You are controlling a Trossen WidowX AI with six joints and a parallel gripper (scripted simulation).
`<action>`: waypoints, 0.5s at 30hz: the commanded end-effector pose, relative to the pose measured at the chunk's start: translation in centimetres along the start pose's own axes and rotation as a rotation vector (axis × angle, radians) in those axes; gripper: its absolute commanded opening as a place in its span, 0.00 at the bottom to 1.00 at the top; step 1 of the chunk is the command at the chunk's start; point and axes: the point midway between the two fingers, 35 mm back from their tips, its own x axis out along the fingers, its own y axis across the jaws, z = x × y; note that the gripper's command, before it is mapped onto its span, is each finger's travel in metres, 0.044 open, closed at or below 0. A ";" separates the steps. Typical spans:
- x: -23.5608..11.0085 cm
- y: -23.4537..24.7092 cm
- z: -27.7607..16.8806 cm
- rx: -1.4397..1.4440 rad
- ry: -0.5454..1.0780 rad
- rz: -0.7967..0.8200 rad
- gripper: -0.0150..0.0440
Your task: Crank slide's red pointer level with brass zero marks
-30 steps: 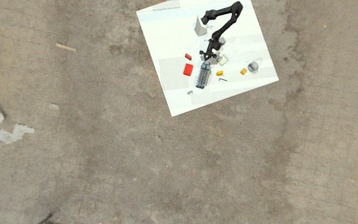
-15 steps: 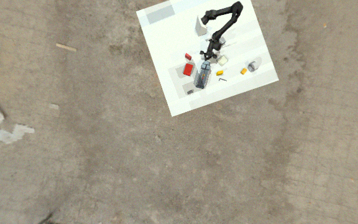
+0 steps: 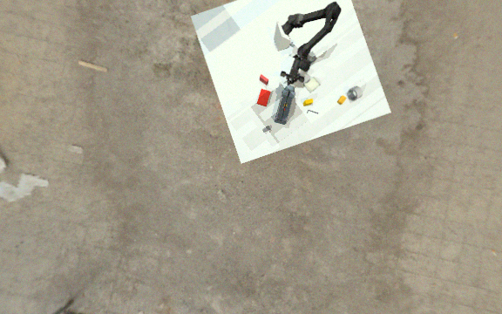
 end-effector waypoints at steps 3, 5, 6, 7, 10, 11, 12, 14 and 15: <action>0.2 0.9 -0.2 -0.010 0.008 0.020 0.25; 0.2 1.0 -0.2 -0.010 0.008 0.020 0.25; 0.1 1.0 -0.2 -0.010 0.008 0.020 0.25; 0.1 1.0 -0.2 -0.010 0.008 0.020 0.25; 0.1 1.0 -0.1 -0.010 0.008 0.020 0.25; 0.1 1.0 -0.1 -0.010 0.008 0.020 0.25; 0.1 1.1 -0.1 -0.010 0.008 0.020 0.25; 0.1 1.1 -0.1 -0.010 0.008 0.020 0.25; 0.1 1.1 -0.1 -0.010 0.008 0.020 0.25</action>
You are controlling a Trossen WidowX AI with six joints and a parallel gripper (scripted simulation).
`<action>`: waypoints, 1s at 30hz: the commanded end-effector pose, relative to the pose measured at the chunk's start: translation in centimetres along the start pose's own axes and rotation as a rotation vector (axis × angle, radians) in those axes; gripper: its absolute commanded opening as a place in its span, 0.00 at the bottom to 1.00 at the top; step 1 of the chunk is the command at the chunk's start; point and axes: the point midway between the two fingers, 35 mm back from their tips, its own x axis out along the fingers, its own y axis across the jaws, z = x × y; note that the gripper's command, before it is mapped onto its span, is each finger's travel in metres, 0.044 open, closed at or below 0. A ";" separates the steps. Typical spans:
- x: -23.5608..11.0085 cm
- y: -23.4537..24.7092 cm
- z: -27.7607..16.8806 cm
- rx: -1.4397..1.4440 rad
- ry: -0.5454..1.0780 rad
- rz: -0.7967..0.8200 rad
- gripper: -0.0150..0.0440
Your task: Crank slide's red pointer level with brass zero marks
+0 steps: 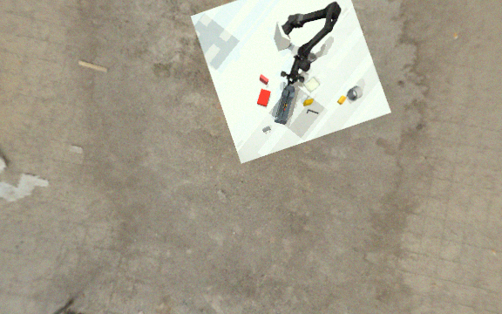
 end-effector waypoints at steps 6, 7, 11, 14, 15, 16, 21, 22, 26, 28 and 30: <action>0.1 1.0 -0.1 -0.010 0.007 0.021 0.25; 0.1 1.0 -0.1 -0.010 0.007 0.021 0.25; 0.1 1.0 -0.1 -0.010 0.007 0.021 0.25; 0.1 1.0 -0.1 -0.010 0.007 0.021 0.25; 0.1 1.1 -0.1 -0.010 0.007 0.021 0.25; 0.1 1.1 -0.1 -0.010 0.007 0.021 0.25; 0.1 1.1 -0.1 -0.010 0.007 0.021 0.25; 0.1 1.1 -0.1 -0.010 0.007 0.021 0.25; 0.1 1.2 -0.1 -0.010 0.007 0.021 0.25; 0.1 1.2 -0.1 -0.010 0.007 0.021 0.25; 0.1 1.2 -0.1 -0.010 0.007 0.021 0.25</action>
